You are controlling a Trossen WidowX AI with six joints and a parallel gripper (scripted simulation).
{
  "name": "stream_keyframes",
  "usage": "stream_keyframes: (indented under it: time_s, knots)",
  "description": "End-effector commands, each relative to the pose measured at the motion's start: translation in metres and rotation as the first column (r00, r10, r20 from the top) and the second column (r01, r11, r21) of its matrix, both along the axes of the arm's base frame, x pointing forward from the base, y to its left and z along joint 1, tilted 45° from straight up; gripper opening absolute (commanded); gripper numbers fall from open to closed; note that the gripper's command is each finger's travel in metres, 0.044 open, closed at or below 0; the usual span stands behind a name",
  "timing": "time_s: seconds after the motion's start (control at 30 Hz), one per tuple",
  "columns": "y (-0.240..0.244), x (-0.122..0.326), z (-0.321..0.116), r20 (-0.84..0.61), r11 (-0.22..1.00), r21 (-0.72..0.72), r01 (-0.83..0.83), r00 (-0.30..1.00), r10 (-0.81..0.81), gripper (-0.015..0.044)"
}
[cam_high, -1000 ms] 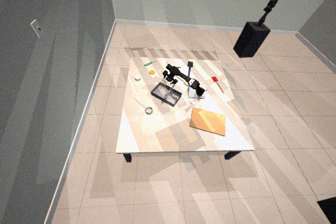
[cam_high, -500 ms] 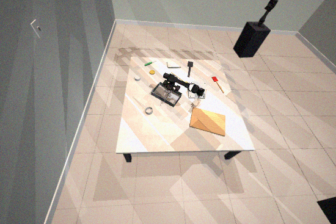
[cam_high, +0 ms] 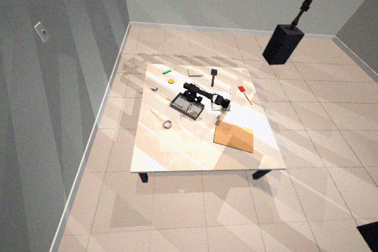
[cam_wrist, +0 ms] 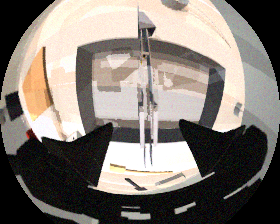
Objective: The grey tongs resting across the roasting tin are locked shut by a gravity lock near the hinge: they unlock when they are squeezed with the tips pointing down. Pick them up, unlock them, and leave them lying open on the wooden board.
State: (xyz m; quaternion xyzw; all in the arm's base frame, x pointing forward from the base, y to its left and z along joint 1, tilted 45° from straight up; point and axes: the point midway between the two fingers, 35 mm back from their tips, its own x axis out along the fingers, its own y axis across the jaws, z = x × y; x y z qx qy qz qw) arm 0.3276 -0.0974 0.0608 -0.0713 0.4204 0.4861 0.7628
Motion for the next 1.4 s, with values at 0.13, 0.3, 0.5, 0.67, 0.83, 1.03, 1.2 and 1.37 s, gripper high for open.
stream_keyframes:
  time_s: [0.13, 0.3, 0.5, 0.67, 0.83, 1.03, 1.2, 1.37]
  knots:
    - [0.01, 0.003, -0.01, -0.004, 1.0, 0.003, 0.001, 1.0, -0.001, 0.044]
    - [0.015, 0.004, -0.016, -0.004, 1.0, 0.003, 0.001, 1.0, -0.001, 0.044]
    - [0.022, 0.006, -0.023, -0.004, 1.0, 0.003, 0.001, 1.0, -0.001, 0.044]
    - [0.028, 0.007, -0.029, -0.003, 1.0, 0.004, 0.001, 1.0, -0.001, 0.044]
    - [0.034, 0.008, -0.034, -0.003, 1.0, 0.004, 0.001, 1.0, -0.001, 0.044]
    - [0.041, 0.009, -0.041, -0.003, 1.0, 0.006, 0.0, 1.0, 0.0, 0.044]
    - [0.039, 0.009, -0.04, -0.001, 1.0, 0.001, -0.003, 1.0, 0.003, 0.0387]
    - [0.039, 0.009, -0.04, -0.001, 1.0, 0.001, -0.003, 1.0, 0.003, 0.0256]
